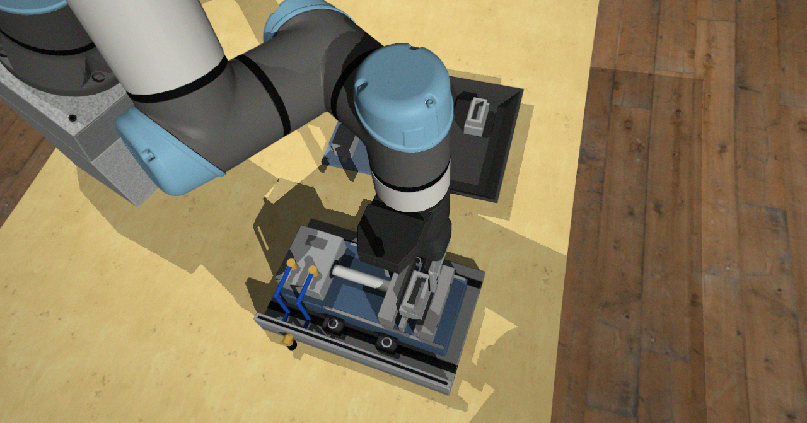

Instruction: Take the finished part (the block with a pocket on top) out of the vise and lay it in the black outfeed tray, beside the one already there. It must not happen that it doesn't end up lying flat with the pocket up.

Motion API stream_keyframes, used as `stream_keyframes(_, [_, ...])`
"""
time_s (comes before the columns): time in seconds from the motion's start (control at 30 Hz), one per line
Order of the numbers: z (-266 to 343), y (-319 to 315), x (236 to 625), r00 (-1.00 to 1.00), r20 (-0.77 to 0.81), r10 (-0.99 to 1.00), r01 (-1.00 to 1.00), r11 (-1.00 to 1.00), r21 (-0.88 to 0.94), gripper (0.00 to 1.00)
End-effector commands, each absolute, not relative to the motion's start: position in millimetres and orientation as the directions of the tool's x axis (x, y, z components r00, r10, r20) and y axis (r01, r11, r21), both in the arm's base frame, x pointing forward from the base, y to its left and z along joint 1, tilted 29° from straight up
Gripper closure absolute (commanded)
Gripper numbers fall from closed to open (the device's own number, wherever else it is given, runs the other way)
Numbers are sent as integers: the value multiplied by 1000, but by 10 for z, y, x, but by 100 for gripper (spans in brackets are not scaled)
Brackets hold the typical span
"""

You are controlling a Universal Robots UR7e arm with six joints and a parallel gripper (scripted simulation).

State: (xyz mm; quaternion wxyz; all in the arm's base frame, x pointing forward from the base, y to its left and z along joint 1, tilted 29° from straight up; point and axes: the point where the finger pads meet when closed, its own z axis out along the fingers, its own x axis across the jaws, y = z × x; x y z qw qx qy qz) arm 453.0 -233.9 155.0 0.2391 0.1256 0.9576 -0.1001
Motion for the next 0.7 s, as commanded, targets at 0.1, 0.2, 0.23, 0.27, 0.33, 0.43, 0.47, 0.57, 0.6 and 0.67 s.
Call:
stream_keyframes(0.1, [1561,-2270,4539,-865,-470,177,266,955,-131,100])
stream_keyframes(0.2, [1561,-2270,4539,-865,-470,177,266,955,-131,100])
stream_keyframes(0.23, [1561,-2270,4539,-865,-470,177,266,955,-131,100])
stream_keyframes(0.27, [1561,-2270,4539,-865,-470,177,266,955,-131,100])
stream_keyframes(0.33, [1561,-2270,4539,-865,-470,177,266,955,-131,100])
stream_keyframes(0.43, [1561,-2270,4539,-865,-470,177,266,955,-131,100])
stream_keyframes(0.47, [1561,-2270,4539,-865,-470,177,266,955,-131,100])
stream_keyframes(0.57, [1561,-2270,4539,-865,-470,177,266,955,-131,100])
stream_keyframes(0.6, [1561,-2270,4539,-865,-470,177,266,955,-131,100])
stream_keyframes(0.67, [1561,-2270,4539,-865,-470,177,266,955,-131,100])
